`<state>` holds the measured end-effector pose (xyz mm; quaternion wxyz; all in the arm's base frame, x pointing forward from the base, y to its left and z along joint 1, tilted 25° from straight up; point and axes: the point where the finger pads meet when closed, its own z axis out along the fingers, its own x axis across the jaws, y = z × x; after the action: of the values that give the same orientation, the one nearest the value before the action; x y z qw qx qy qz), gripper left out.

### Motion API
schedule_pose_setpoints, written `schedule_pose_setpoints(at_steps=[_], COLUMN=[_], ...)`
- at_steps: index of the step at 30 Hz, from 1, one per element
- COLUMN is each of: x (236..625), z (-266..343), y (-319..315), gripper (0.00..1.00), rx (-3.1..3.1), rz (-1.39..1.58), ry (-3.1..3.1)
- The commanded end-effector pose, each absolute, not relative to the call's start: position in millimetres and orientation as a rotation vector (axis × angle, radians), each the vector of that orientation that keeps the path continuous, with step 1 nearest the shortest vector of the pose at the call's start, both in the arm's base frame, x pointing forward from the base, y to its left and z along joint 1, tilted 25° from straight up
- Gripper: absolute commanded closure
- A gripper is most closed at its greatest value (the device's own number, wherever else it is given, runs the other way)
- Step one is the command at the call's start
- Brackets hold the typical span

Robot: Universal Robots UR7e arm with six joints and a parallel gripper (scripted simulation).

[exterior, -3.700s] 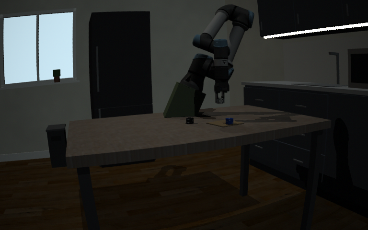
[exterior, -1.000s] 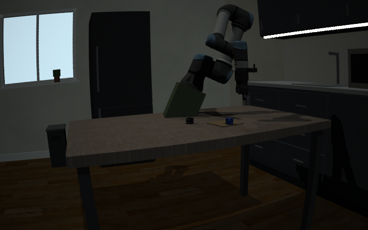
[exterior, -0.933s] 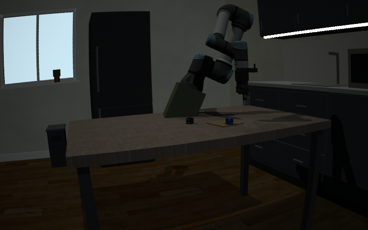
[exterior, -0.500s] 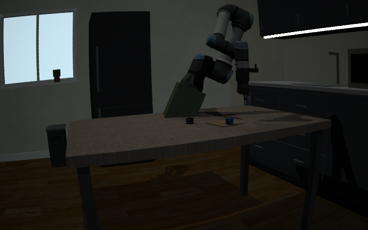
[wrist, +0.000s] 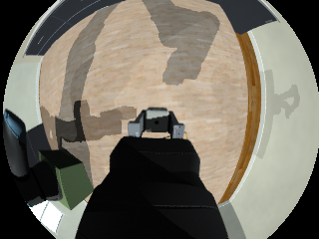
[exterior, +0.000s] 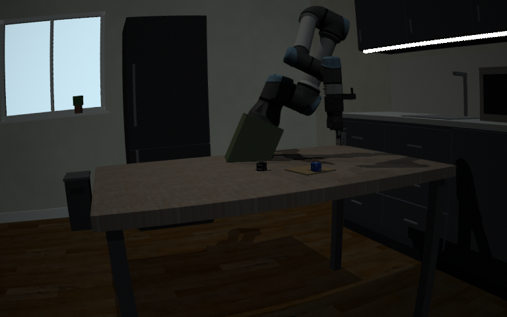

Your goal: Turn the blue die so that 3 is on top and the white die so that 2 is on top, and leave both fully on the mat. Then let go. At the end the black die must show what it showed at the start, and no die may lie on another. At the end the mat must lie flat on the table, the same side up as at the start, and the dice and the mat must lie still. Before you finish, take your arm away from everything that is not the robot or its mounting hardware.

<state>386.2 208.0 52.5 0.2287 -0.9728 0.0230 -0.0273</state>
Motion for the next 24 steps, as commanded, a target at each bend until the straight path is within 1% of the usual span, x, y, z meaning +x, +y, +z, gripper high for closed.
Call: schedule_pose_setpoints(at_steps=[1,24], x=[385.4,387.2], z=[51.0,49.6], y=[207.8,208.0], gripper=[0.43,0.43], rx=[-2.611,-2.083], rz=[-0.071,-0.085], ry=[0.062,0.041])
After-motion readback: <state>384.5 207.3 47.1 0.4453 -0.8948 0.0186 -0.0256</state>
